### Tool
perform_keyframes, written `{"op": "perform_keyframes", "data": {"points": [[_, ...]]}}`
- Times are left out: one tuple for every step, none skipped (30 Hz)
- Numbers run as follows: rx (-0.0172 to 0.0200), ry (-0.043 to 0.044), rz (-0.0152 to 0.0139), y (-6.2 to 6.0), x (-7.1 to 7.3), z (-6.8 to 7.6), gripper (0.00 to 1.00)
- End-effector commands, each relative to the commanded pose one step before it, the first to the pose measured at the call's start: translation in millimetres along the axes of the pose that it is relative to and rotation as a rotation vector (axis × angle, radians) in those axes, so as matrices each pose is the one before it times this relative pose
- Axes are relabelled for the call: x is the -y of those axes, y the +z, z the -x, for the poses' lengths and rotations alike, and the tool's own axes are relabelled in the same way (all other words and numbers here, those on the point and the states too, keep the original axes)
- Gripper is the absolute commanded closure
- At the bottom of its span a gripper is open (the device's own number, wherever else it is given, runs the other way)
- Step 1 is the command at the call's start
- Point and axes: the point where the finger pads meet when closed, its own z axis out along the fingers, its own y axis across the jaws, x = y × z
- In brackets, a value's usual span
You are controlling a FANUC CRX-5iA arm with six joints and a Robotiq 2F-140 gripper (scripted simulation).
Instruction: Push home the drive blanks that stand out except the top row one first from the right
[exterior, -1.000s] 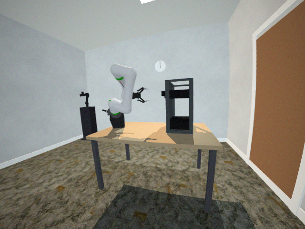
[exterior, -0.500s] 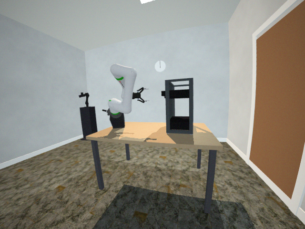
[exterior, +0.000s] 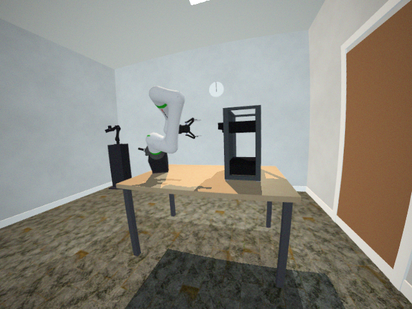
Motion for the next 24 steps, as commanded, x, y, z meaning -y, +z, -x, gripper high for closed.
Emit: {"op": "perform_keyframes", "data": {"points": [[0.00001,0.00029,0.00007,0.05,-0.15,-0.02,0.00],[0.00000,0.00000,0.00000,0.00,0.00,0.00,0.00],[0.00000,0.00000,0.00000,0.00,0.00,0.00,0.00],[0.00000,0.00000,0.00000,0.18,-0.02,0.10,0.00],[0.00000,0.00000,0.00000,0.33,-0.03,0.19,0.00],[0.00000,0.00000,0.00000,0.53,-0.05,0.29,0.00],[0.00001,0.00000,0.00000,0.75,-0.07,0.42,0.00],[0.00002,0.00000,0.00001,1.00,-0.09,0.57,0.00],[0.00003,0.00000,0.00002,1.27,-0.11,0.73,0.00],[-0.00001,0.00001,-0.00001,1.55,-0.14,0.87,0.00],[0.00000,0.00000,0.00000,1.84,-0.17,1.04,0.00],[0.00000,0.00000,0.00000,2.13,-0.19,1.21,0.00],[0.00000,0.00000,0.00000,2.43,-0.22,1.37,0.00],[-0.00001,0.00000,-0.00001,2.72,-0.24,1.53,0.00],[0.00001,0.00000,0.00001,3.00,-0.27,1.70,0.00],[0.00000,0.00000,0.00000,3.27,-0.29,1.85,0.00],[-0.00001,0.00000,-0.00001,3.54,-0.32,1.99,0.00],[0.00000,0.00000,0.00000,3.78,-0.34,2.13,0.00],[0.00000,0.00000,0.00000,0.00,0.00,0.00,0.00],[0.00000,0.00000,0.00000,0.00,0.00,0.00,0.00],[0.00000,0.00000,0.00000,4.00,-0.36,2.26,0.00],[0.00000,0.00000,0.00000,4.21,-0.38,2.38,0.00],[0.00000,0.00000,0.00000,4.40,-0.40,2.49,0.00],[0.00000,0.00000,0.00000,4.57,-0.41,2.58,0.00]]}}
